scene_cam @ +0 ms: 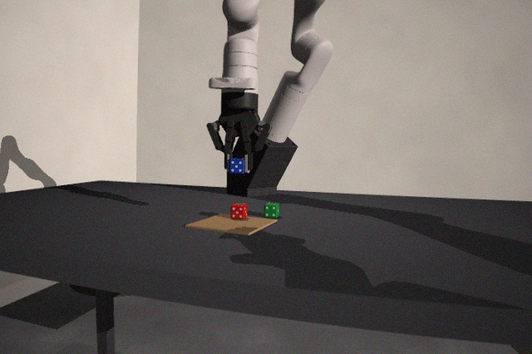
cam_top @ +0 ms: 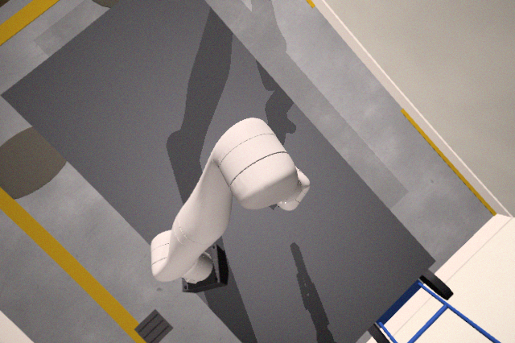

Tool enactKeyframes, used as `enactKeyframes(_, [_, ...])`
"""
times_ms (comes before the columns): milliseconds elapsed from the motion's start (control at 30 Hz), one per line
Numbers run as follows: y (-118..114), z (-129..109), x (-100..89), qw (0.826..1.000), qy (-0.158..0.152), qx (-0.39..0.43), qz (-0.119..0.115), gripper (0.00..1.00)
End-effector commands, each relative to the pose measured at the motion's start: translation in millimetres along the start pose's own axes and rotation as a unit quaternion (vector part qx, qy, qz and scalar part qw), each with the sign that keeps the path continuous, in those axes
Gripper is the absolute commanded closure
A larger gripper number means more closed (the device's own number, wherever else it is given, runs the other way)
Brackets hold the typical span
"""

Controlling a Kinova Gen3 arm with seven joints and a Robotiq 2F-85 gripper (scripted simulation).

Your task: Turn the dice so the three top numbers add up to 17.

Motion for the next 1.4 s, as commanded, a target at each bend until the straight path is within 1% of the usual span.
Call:
enactKeyframes(0, [9.9,3.1,1.1,1.0,0.001,0.01,-0.001,0.74])
enactKeyframes(500, [10.0,3.1,1.3,1.0,0.001,0.01,-0.001,0.74])
enactKeyframes(700, [10.0,3.1,4.9,1.0,0.001,0.01,-0.001,0.74])
enactKeyframes(833, [10.0,3.1,11.3,1.0,0.001,0.01,-0.001,0.74])
enactKeyframes(1000, [10.0,3.0,23.9,1.0,0.001,0.01,-0.001,0.74])
enactKeyframes(1067, [10.0,3.0,23.9,1.0,0.001,0.01,-0.001,0.74])
enactKeyframes(1367, [10.0,2.8,52.8,1.0,0.001,0.01,-0.001,0.74])
Point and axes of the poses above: the point where the finger pads meet when closed, its own x axis out along the fingers, its own y axis across the jaws, z = x × y, the point moved 5 cm from there along -x, back along the fingers, and after that the axes turned 3 degrees about -x, right-handed, at the moved point
